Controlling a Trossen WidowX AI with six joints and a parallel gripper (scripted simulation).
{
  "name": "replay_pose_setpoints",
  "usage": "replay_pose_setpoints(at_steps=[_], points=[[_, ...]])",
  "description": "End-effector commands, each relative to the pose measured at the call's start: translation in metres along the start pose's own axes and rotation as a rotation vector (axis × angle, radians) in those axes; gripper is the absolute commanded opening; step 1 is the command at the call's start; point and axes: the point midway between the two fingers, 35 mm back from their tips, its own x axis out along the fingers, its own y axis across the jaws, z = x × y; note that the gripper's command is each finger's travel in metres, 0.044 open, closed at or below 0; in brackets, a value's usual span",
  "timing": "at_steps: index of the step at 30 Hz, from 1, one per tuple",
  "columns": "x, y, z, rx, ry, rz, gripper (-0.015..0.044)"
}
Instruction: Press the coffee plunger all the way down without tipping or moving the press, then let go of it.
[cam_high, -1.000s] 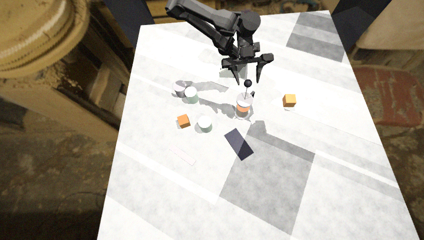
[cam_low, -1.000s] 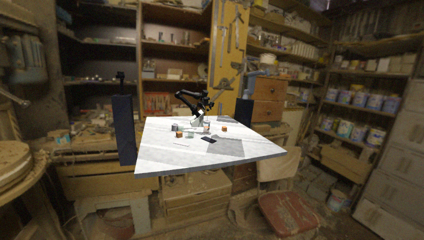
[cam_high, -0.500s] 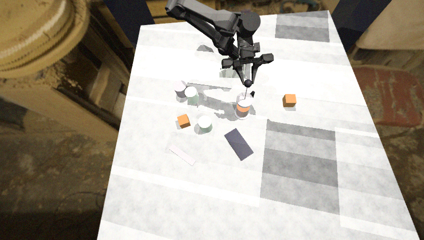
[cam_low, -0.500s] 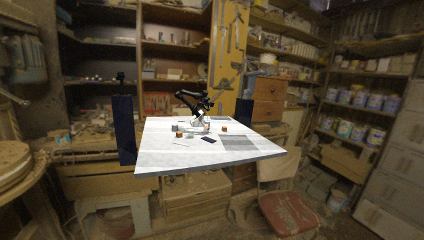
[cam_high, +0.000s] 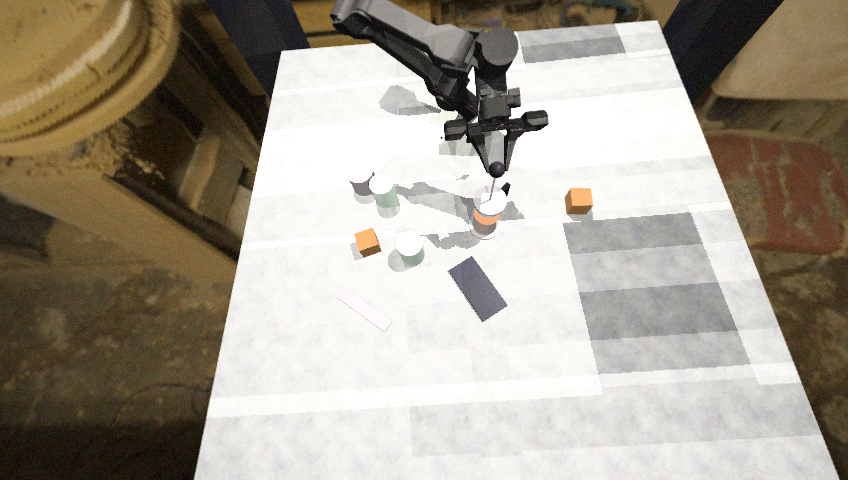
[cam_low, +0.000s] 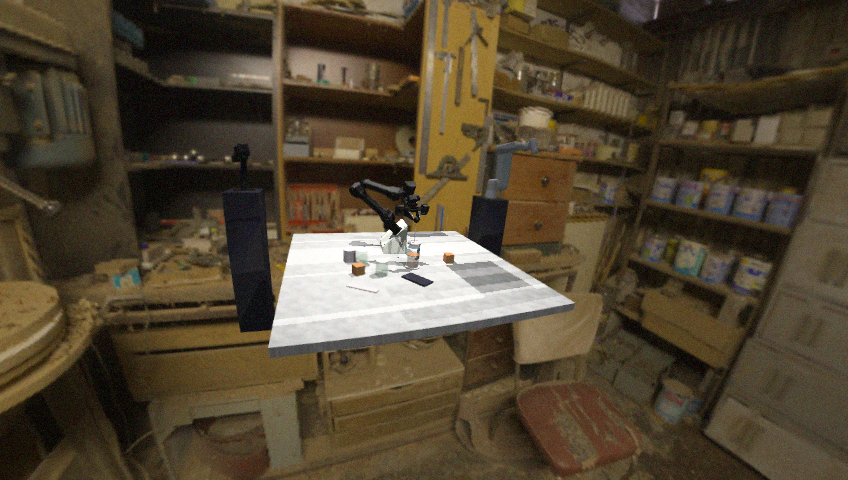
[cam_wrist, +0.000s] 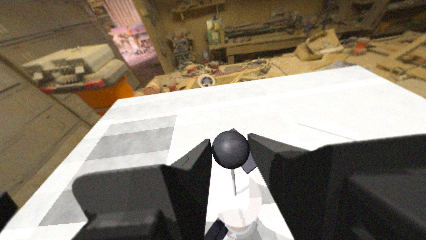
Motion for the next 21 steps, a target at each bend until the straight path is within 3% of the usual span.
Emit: replay_pose_setpoints(at_steps=[1, 21], points=[[0.009, 0.004, -0.016, -0.013, 0.028, 0.011, 0.0129], [0.03, 0.008, -0.041, -0.012, 0.032, 0.015, 0.0129]])
